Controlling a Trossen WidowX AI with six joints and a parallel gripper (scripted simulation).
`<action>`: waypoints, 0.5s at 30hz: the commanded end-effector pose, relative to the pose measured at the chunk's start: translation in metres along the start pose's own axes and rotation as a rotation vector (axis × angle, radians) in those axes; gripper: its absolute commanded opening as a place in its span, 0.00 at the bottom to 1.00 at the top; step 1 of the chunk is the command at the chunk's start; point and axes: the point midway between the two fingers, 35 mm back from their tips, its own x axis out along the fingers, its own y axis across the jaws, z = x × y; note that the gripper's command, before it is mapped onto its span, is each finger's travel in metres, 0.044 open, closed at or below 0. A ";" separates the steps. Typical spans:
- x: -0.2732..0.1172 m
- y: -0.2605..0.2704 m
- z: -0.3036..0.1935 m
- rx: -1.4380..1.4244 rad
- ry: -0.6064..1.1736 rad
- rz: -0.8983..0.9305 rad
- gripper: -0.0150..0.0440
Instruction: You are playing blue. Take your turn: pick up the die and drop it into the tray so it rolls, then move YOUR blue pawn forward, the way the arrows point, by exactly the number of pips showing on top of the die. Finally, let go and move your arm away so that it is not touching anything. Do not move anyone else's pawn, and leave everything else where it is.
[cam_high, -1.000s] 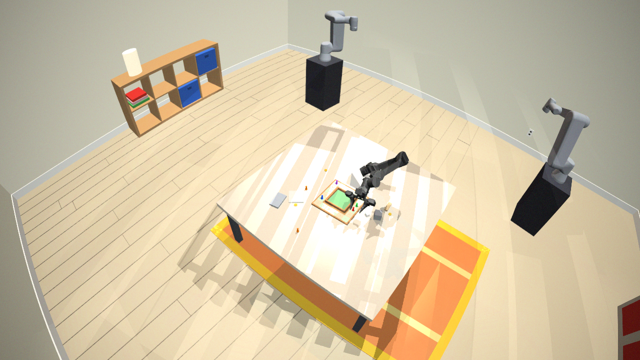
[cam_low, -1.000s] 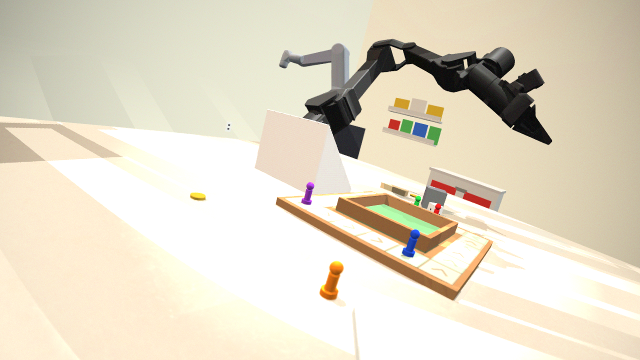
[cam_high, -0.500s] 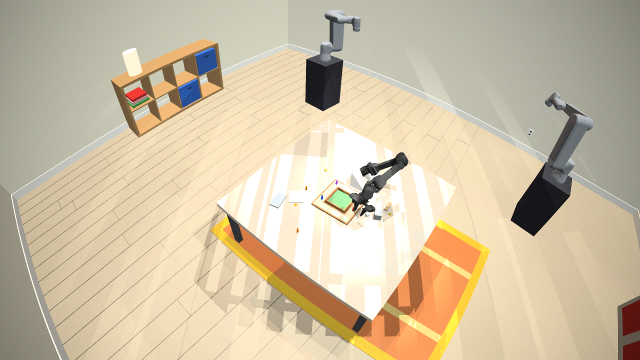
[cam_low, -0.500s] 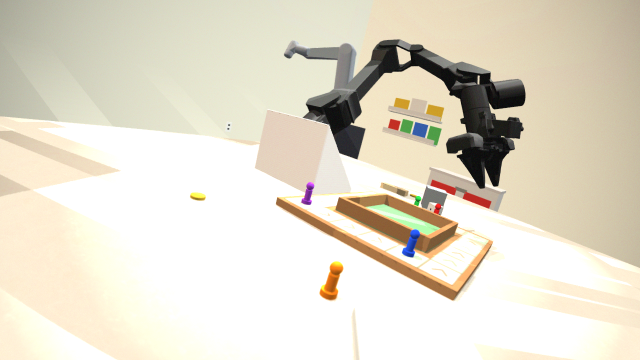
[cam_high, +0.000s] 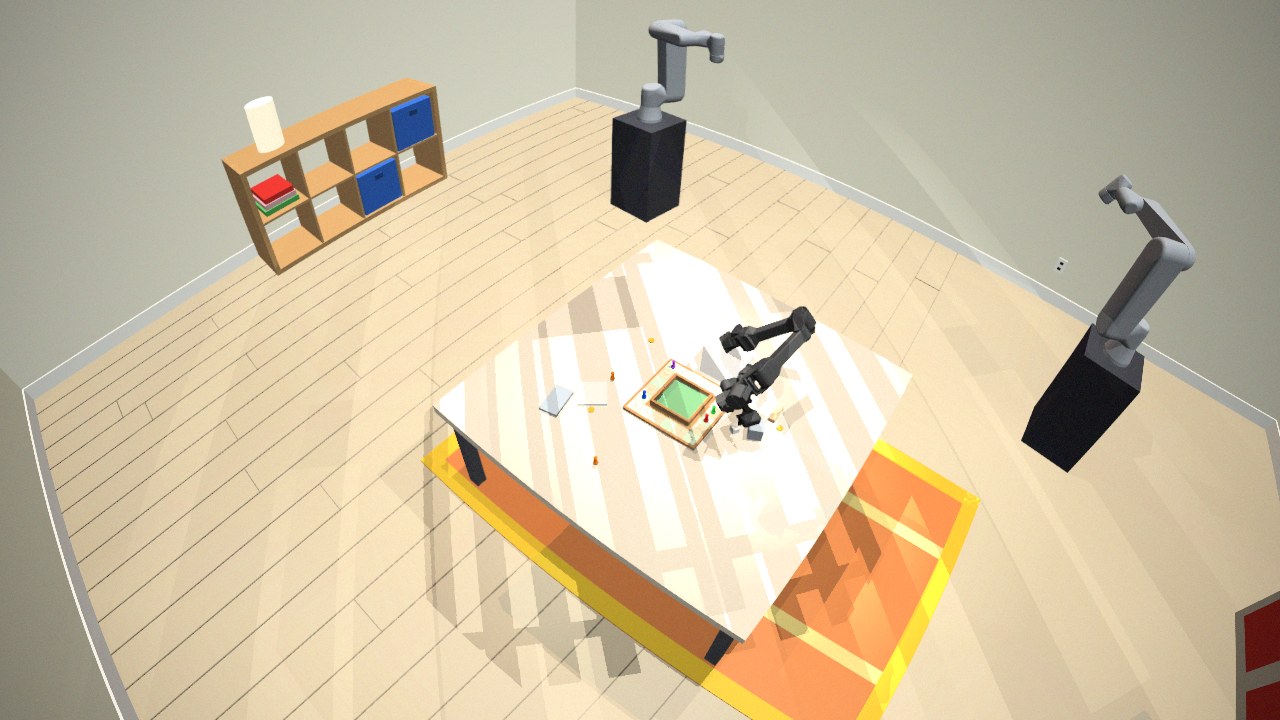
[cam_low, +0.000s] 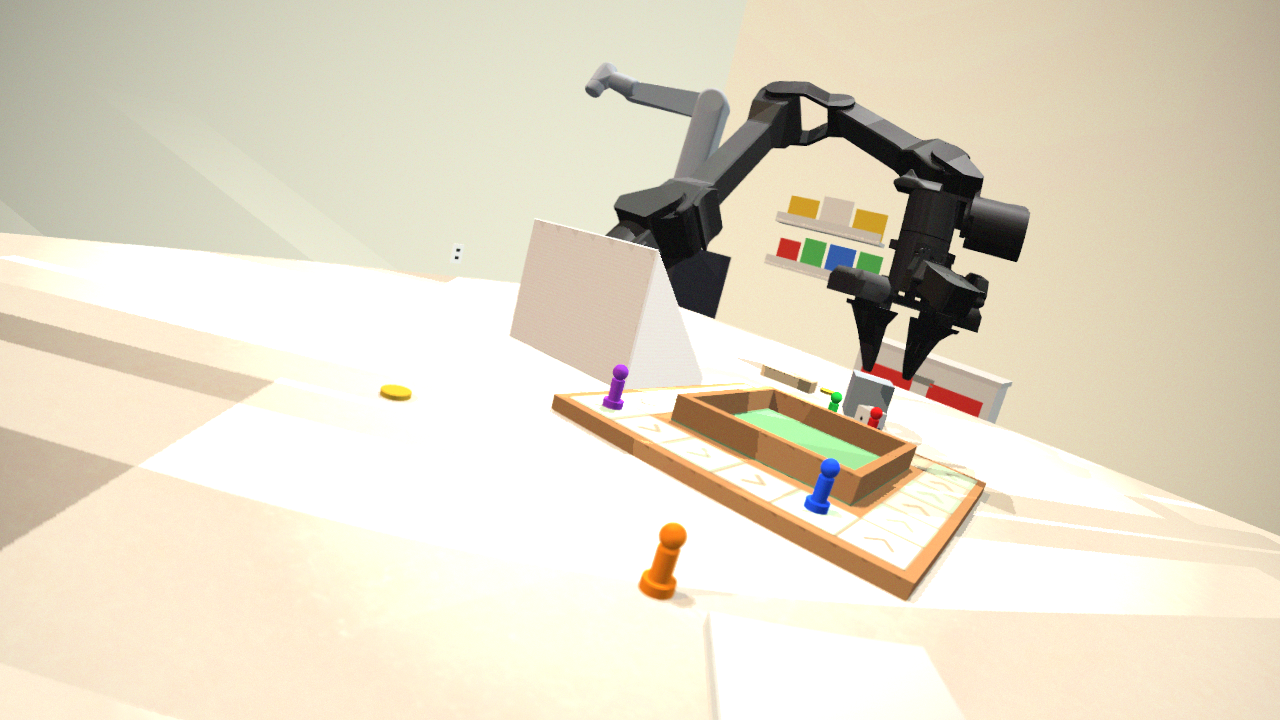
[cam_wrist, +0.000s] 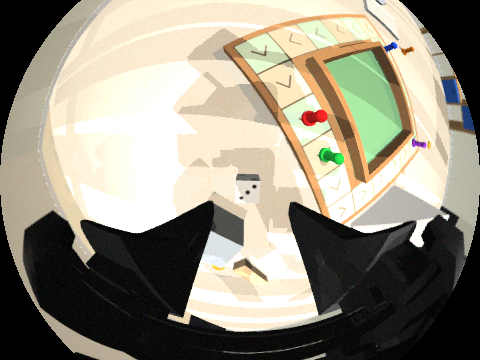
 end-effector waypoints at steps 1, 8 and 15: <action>0.009 0.002 -0.005 0.008 0.016 -0.003 0.72; 0.025 0.003 -0.005 0.008 0.016 -0.002 0.72; 0.030 0.003 -0.005 0.008 0.016 -0.002 0.72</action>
